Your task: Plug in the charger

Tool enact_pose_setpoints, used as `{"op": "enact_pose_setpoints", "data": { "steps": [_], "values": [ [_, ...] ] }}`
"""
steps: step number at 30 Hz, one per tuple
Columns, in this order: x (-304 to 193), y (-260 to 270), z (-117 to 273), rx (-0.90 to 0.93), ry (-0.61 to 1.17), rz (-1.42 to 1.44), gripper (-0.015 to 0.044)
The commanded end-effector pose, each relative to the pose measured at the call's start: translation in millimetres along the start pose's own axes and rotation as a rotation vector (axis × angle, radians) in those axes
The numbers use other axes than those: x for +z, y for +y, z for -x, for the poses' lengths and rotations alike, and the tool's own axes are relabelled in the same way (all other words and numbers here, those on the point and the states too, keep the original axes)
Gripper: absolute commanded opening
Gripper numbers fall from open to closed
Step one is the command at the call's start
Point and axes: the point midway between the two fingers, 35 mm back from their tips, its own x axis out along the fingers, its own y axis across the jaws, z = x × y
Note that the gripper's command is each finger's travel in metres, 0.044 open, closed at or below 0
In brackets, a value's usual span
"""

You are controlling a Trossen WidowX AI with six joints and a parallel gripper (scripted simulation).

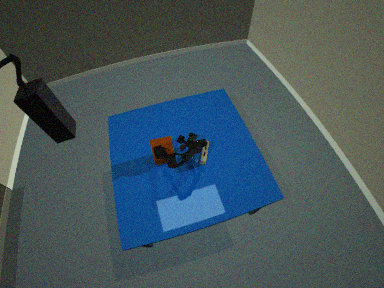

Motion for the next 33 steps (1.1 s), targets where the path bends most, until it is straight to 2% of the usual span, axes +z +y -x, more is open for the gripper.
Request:
{"op": "enact_pose_setpoints", "data": {
  "steps": [1, 18, 33],
  "values": [
    [-4, 4, -11, -0.028, 0.084, -0.058, 0.044],
    [-12, 12, -37, -0.263, 0.334, -0.262, 0.044],
    [-15, 14, -49, -0.58, 0.431, -0.4, 0.044]
  ]
}}
